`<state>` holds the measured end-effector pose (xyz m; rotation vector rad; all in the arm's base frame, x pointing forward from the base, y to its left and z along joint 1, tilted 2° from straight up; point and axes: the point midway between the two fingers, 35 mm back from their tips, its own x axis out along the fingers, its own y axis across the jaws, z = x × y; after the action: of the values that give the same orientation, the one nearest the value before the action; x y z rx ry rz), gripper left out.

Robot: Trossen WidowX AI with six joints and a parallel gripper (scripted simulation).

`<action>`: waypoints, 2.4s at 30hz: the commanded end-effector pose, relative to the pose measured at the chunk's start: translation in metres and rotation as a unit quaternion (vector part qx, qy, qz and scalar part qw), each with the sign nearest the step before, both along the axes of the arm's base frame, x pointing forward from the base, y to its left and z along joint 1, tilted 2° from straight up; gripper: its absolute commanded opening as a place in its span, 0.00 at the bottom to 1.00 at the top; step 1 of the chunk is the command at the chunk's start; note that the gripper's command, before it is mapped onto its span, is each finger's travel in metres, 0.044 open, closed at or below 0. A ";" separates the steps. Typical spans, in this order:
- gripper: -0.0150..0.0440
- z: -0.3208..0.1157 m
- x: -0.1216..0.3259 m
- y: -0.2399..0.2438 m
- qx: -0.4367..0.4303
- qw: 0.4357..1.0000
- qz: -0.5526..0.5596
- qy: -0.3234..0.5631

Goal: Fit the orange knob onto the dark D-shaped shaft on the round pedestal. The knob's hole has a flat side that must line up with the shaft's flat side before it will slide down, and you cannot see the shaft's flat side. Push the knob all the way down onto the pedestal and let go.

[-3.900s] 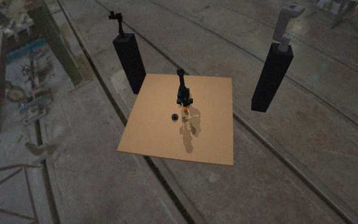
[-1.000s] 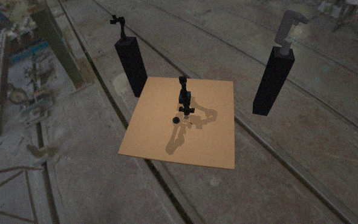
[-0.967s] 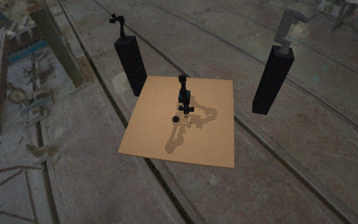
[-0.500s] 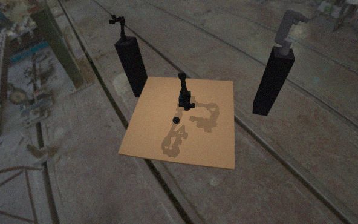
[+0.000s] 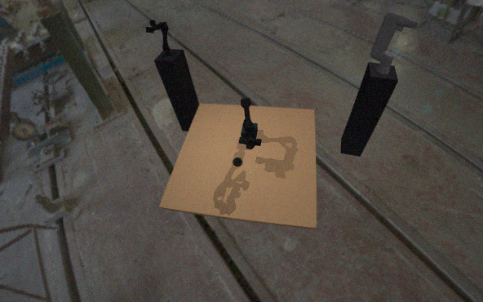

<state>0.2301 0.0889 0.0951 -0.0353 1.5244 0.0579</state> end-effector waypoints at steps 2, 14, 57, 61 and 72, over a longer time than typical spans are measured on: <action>0.25 0.000 0.012 -0.005 0.001 1.000 0.003 -0.005; 0.25 -0.009 0.037 -0.026 0.000 1.000 0.003 -0.006; 0.25 -0.052 0.097 -0.109 -0.004 1.000 0.003 -0.009; 0.25 -0.066 0.098 -0.109 -0.004 1.000 0.003 -0.009; 0.25 -0.064 0.100 -0.108 -0.004 1.000 0.000 -0.009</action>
<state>0.3283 -0.0199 0.0301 -0.0464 1.5105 0.0500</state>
